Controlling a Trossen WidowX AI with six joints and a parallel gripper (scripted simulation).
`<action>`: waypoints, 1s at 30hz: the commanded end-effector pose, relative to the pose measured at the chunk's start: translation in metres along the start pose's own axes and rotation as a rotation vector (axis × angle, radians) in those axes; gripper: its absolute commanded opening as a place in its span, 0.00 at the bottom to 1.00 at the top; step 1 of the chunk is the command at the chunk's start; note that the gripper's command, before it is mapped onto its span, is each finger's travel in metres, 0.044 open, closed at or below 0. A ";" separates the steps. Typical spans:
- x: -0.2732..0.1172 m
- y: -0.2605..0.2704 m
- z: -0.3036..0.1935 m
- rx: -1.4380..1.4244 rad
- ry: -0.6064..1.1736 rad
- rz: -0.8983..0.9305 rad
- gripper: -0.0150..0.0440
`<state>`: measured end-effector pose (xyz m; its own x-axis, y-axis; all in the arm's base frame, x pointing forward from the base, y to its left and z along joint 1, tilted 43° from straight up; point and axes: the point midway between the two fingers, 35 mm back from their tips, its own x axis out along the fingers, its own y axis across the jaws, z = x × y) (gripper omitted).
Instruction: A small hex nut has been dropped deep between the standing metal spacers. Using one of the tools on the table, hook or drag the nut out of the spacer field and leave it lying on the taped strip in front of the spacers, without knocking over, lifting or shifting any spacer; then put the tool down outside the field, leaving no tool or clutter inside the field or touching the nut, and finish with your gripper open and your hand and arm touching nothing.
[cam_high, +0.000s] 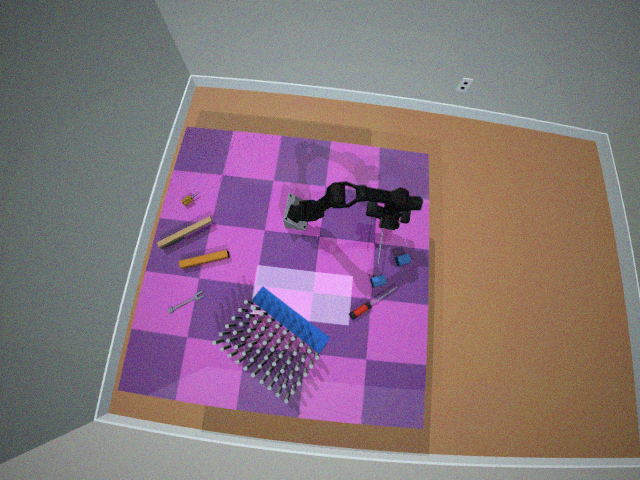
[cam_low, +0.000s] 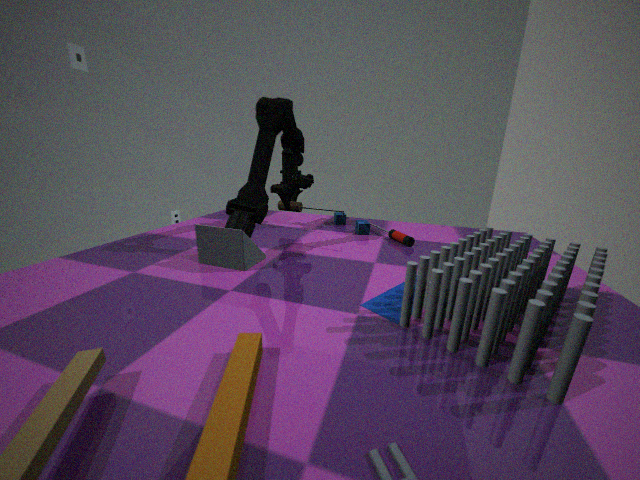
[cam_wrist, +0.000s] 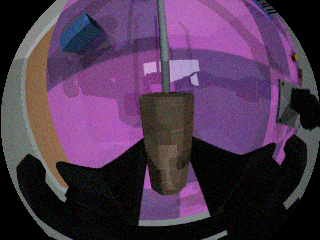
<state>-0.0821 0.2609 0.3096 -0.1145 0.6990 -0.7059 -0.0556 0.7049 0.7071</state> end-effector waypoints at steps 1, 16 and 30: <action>-0.003 0.000 0.001 -0.045 -0.004 0.000 0.25; 0.000 0.000 0.000 -0.555 -0.002 -0.001 0.25; 0.002 0.001 0.000 -1.024 -0.001 -0.001 0.25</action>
<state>-0.0823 0.2624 0.3086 -0.1128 0.6977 -0.7075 -0.8307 0.3245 0.4524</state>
